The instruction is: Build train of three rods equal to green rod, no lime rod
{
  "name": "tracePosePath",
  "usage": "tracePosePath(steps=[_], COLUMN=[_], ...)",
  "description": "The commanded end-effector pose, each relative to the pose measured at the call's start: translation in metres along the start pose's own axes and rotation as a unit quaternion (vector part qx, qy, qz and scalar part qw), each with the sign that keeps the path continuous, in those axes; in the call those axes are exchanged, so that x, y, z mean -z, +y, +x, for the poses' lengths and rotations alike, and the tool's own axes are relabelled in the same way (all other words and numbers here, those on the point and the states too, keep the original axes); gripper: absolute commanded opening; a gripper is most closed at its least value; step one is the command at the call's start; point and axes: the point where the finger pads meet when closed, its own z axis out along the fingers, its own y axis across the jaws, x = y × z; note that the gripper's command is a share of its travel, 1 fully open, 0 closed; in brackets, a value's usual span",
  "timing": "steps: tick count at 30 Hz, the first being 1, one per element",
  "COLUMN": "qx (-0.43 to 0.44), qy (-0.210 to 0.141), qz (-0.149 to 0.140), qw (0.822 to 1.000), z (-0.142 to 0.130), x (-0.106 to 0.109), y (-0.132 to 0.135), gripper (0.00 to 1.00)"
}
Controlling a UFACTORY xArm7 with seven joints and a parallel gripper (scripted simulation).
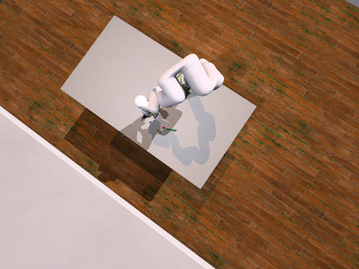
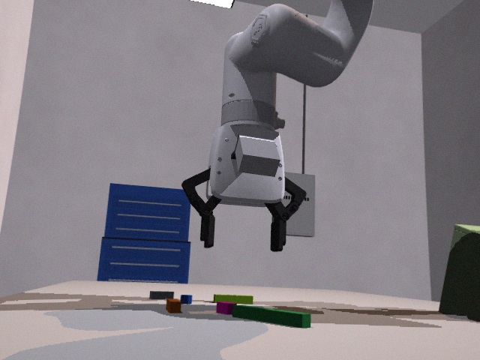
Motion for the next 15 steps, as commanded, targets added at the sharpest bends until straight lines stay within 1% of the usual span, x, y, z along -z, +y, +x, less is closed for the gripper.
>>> tracePosePath(steps=[1,15], qx=[0.000,0.000], qy=[-0.001,-0.001], qz=[-0.002,-0.002], qw=[1.000,1.000], z=[-0.0009,-0.0009], x=[0.0014,0.0014], y=[0.0013,0.0013], gripper=[1.00,1.00])
